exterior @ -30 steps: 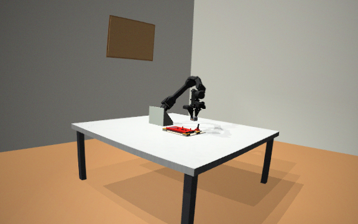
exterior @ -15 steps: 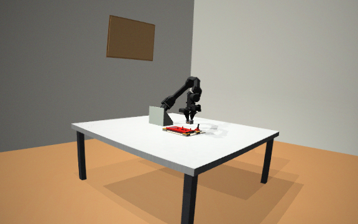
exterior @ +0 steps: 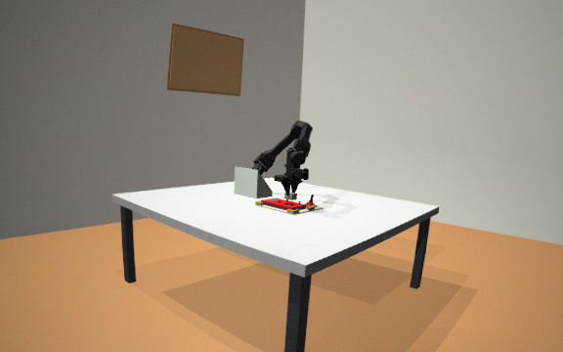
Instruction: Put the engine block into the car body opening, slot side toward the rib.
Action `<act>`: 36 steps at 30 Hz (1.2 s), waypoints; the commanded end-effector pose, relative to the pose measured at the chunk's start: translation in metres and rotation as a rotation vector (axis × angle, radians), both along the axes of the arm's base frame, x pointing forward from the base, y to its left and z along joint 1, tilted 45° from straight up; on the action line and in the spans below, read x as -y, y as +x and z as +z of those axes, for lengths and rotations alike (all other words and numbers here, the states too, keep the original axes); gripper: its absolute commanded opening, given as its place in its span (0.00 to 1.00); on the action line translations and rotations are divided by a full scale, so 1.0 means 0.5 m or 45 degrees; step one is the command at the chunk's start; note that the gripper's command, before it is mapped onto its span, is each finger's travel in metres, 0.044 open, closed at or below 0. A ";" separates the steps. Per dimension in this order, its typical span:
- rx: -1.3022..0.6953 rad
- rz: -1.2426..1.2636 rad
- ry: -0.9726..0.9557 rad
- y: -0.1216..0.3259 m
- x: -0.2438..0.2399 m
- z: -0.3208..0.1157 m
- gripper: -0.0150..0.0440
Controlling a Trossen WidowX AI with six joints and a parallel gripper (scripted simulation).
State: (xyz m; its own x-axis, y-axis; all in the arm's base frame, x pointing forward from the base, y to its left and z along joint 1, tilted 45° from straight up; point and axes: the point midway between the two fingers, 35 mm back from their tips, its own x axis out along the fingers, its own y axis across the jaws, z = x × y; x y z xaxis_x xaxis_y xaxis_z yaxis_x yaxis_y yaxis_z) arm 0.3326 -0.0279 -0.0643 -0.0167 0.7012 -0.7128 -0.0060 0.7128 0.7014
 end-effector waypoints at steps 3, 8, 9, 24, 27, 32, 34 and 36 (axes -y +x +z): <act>0.026 0.035 -0.003 -0.004 0.003 -0.012 0.43; 0.030 0.040 -0.002 -0.005 0.002 -0.013 0.52; 0.030 0.040 -0.002 -0.005 0.002 -0.013 0.52; -0.004 0.005 -0.003 -0.006 0.003 -0.014 0.52; -0.004 0.005 -0.003 -0.006 0.003 -0.014 0.52; -0.004 0.005 -0.003 -0.006 0.003 -0.014 0.52; -0.004 0.005 -0.003 -0.006 0.003 -0.014 0.52; -0.004 0.005 -0.003 -0.006 0.003 -0.014 0.52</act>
State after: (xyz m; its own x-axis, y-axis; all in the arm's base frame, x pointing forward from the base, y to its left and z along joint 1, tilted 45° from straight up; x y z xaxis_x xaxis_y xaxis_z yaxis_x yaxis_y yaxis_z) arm 0.3301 -0.0290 -0.0705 -0.0186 0.7026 -0.7114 -0.0124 0.7113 0.7028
